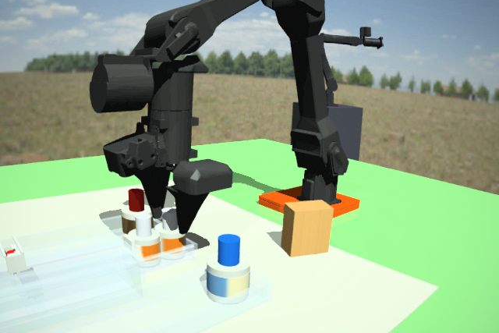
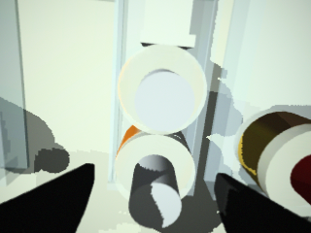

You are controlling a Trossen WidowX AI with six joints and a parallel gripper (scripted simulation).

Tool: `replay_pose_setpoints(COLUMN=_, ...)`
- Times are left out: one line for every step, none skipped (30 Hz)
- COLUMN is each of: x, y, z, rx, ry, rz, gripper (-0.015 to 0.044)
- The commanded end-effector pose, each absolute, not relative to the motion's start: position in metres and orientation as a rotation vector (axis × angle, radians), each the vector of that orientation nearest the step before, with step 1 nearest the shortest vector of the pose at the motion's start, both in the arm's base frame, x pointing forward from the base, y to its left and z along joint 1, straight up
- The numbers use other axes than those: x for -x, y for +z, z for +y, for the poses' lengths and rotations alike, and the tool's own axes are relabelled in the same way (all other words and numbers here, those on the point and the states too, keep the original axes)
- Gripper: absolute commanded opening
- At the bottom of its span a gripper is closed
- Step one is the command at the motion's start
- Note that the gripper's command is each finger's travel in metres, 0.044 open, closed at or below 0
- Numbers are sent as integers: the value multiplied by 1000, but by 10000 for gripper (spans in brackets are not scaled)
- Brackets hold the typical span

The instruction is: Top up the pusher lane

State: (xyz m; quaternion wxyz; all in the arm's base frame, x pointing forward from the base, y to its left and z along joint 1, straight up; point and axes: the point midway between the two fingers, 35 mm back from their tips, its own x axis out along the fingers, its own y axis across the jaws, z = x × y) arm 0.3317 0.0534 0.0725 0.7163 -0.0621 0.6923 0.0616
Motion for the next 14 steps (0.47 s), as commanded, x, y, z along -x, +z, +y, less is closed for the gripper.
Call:
replay_pose_setpoints(x=-328, y=75, z=53, rx=136, ry=137, rz=1536, gripper=302)
replay_pose_setpoints(x=-326, y=75, z=53, rx=136, ry=137, rz=1536, gripper=302)
replay_pose_setpoints(x=-323, y=75, z=52, rx=136, ry=137, rz=1536, gripper=302)
replay_pose_setpoints(x=-320, y=75, z=52, rx=136, ry=137, rz=1537, gripper=302)
replay_pose_setpoints(x=-317, y=76, z=51, rx=136, ry=137, rz=1537, gripper=302)
replay_pose_setpoints(x=-313, y=76, z=50, rx=136, ry=137, rz=1537, gripper=302)
replay_pose_setpoints(x=-310, y=76, z=50, rx=136, ry=137, rz=1538, gripper=302)
replay_pose_setpoints(x=-306, y=76, z=49, rx=136, ry=137, rz=1538, gripper=302)
replay_pose_setpoints(x=-303, y=76, z=48, rx=136, ry=137, rz=1538, gripper=302)
replay_pose_setpoints(x=-300, y=76, z=48, rx=136, ry=137, rz=1538, gripper=302)
replay_pose_setpoints(x=-296, y=76, z=47, rx=136, ry=137, rz=1539, gripper=302)
replay_pose_setpoints(x=-293, y=76, z=47, rx=136, ry=137, rz=1539, gripper=302)
replay_pose_setpoints(x=-289, y=76, z=46, rx=136, ry=137, rz=1539, gripper=302)
replay_pose_setpoints(x=-286, y=76, z=45, rx=136, ry=137, rz=1540, gripper=302)
